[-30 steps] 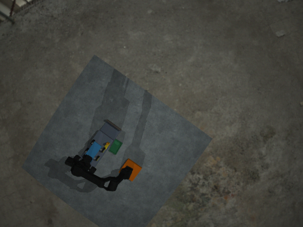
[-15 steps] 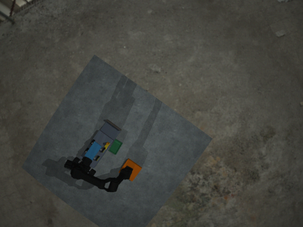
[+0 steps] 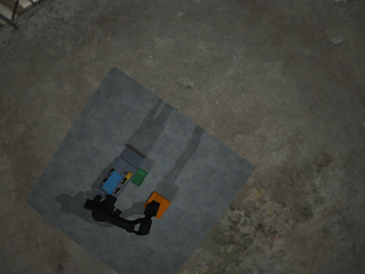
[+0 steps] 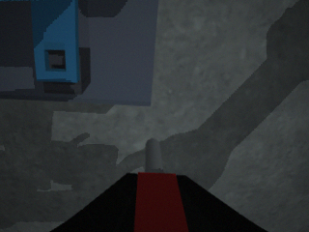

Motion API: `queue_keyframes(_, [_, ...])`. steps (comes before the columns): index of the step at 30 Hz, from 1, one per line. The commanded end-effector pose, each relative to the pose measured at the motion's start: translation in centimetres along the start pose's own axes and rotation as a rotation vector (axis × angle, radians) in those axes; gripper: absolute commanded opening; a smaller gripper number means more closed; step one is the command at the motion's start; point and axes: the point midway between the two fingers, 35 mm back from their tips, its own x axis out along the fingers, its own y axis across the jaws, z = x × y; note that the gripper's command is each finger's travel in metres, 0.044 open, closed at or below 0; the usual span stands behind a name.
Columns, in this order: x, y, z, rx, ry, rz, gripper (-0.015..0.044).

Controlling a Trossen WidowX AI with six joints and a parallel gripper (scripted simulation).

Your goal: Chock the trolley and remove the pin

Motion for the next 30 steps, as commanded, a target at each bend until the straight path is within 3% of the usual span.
queue_keyframes(1, [0.1, -1.4, -0.1, 0.004, 0.003, 0.001, 0.0000])
queue_keyframes(12, [0.0, -2.8, 0.3, 0.005, 0.002, -0.001, 0.0000])
queue_keyframes(30, [-0.8, -2.6, 7.4, 0.005, -0.005, 0.000, 0.0000])
